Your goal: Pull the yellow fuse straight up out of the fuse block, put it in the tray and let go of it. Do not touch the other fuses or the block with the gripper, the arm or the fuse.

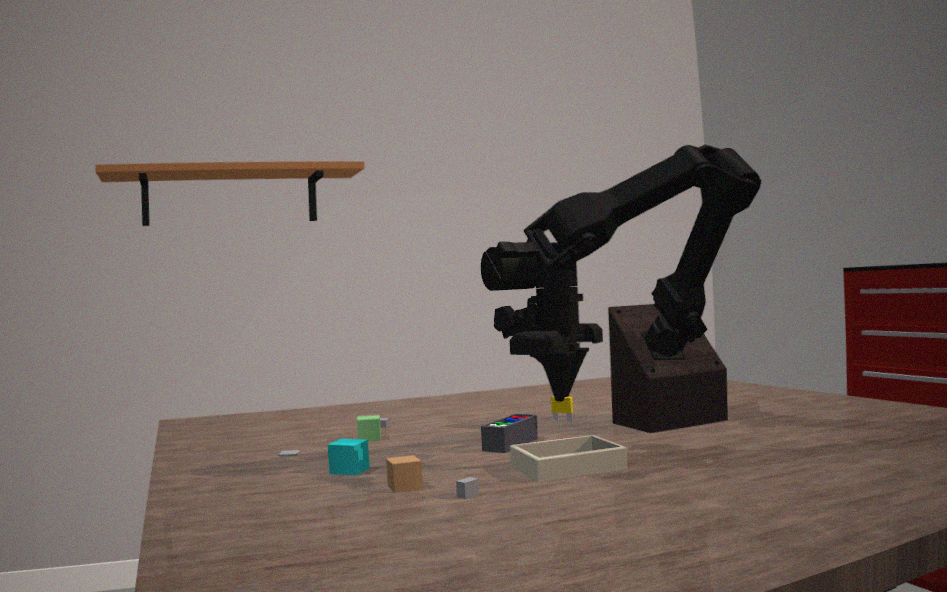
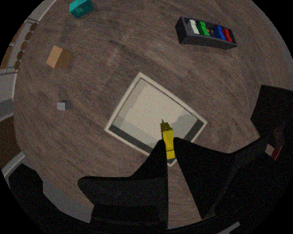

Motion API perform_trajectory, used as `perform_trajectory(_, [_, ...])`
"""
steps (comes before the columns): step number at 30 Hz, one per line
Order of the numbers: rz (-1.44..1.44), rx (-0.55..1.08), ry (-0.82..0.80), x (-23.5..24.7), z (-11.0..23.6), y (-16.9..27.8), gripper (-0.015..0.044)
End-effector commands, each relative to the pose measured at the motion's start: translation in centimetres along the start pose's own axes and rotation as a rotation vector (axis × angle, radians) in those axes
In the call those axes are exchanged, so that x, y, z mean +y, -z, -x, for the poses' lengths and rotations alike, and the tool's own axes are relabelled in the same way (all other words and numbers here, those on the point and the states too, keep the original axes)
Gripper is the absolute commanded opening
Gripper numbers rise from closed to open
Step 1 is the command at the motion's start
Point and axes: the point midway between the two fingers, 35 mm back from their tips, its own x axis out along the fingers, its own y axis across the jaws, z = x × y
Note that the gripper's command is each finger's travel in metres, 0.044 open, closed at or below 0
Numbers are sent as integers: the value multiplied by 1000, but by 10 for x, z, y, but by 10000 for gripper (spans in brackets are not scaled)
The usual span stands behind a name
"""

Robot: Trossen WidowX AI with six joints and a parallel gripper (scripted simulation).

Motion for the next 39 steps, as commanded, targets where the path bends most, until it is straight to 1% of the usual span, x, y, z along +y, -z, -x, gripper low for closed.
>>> perform_trajectory(1, [-11, 3, -4, 3, 1, 7, 0])
perform_trajectory(30, [-11, 5, -5, 4, -39, 8, 0])
perform_trajectory(39, [-4, 7, -8, 5, -35, 9, 236])
